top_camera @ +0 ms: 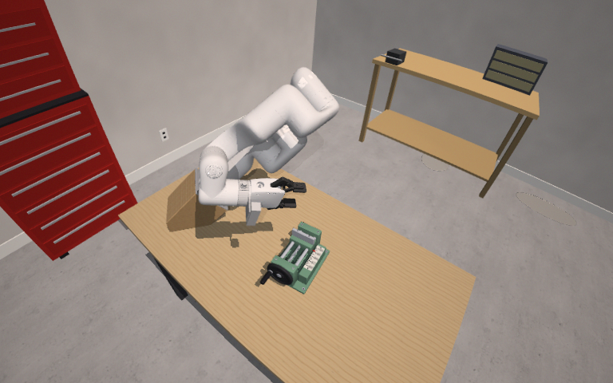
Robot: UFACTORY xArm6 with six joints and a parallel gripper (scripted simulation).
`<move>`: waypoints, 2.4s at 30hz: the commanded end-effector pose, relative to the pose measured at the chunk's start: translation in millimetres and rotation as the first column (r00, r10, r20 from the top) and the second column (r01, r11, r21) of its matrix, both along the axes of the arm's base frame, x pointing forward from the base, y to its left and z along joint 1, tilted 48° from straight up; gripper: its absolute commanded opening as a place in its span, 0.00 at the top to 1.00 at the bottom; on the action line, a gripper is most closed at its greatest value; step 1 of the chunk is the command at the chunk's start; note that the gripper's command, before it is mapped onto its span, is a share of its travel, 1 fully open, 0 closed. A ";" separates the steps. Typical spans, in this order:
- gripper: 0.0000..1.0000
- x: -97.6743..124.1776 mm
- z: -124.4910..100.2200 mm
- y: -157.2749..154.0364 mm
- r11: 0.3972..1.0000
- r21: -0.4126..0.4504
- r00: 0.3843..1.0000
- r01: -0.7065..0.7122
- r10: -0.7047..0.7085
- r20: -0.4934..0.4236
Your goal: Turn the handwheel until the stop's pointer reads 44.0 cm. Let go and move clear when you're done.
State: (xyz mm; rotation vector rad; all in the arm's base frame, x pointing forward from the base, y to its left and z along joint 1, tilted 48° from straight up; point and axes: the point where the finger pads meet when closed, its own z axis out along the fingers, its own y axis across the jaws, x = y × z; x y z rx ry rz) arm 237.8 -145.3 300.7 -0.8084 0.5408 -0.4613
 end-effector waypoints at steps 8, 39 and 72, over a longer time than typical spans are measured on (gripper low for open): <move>0.00 -0.1 0.3 -0.6 1.000 -0.002 1.000 0.001 -0.001 0.001; 0.00 -19.9 25.7 -21.0 1.000 -0.002 1.000 0.001 -0.001 0.001; 0.00 49.7 -141.3 -90.6 0.898 -0.286 0.415 -0.334 -0.131 -0.900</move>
